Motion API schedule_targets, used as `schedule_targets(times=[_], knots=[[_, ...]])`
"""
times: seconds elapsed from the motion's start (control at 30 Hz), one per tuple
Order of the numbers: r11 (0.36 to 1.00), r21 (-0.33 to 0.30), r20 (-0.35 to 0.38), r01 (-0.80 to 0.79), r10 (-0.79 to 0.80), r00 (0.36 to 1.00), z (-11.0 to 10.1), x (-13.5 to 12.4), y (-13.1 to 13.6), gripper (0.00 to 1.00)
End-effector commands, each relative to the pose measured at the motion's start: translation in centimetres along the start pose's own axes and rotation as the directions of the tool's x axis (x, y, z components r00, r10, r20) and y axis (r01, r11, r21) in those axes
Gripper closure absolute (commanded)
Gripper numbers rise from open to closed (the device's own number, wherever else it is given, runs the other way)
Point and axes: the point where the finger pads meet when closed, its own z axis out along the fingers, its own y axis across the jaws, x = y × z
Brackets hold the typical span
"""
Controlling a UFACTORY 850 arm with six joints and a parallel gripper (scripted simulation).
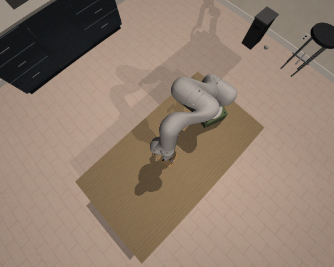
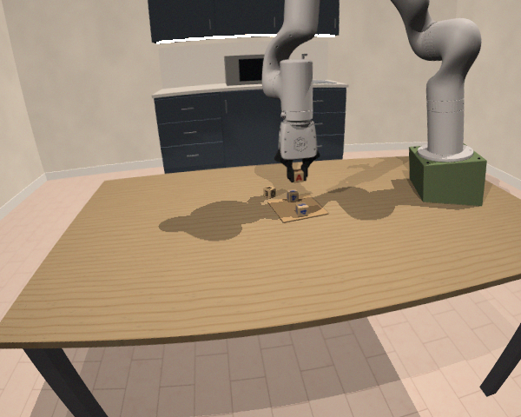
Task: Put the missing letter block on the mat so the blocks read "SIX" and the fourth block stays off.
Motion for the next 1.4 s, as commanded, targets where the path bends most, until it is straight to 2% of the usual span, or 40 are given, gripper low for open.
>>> schedule_targets(times=[0.0,0.43,0.97,1.37], knots=[[1.0,0.008,-0.01,-0.001,0.001,1.0,0.9,0.0,-0.2,0.73],[1.0,0.008,-0.01,-0.001,0.001,1.0,4.9,0.0,-0.2,0.73],[1.0,0.008,-0.01,-0.001,0.001,1.0,7.4,0.1,-0.1,0.73],[1.0,0.008,-0.01,-0.001,0.001,1.0,7.9,0.1,-0.1,0.73]])
